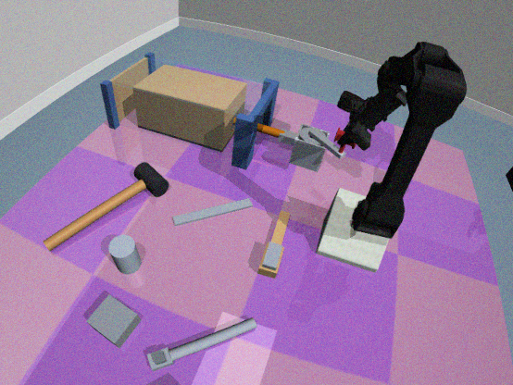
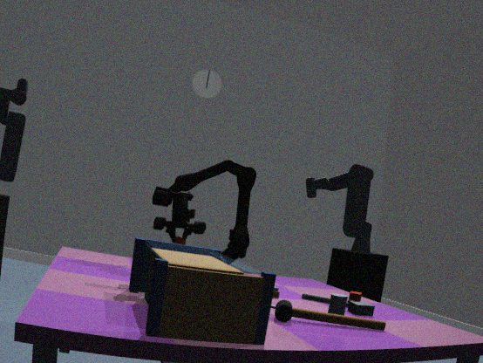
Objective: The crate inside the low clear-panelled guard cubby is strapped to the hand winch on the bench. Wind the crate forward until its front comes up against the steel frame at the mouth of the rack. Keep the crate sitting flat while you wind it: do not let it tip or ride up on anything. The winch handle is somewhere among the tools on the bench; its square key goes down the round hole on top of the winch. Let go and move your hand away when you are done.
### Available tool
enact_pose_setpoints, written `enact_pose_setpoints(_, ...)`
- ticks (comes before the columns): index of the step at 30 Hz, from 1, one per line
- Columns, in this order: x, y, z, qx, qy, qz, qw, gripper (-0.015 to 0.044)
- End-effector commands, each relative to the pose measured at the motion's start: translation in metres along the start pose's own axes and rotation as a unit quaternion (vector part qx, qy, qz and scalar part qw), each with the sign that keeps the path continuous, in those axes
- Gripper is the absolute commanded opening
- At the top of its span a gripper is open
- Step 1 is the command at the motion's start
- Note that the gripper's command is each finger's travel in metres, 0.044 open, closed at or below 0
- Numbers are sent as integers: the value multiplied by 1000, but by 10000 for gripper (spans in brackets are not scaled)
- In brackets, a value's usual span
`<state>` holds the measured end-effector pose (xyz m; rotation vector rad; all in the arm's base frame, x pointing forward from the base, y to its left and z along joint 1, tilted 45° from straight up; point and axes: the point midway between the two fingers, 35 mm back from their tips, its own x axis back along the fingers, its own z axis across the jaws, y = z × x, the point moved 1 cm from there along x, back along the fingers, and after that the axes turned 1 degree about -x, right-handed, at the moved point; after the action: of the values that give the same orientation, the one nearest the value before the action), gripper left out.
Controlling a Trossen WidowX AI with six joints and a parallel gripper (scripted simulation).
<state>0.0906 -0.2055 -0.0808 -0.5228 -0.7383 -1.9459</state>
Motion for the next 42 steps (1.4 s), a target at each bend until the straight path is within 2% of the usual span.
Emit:
enact_pose_setpoints(1,4,-7,-21,10,-24,12,1000,0)
enact_pose_setpoints(42,7,-5,-72,11,-26,12,1000,0)
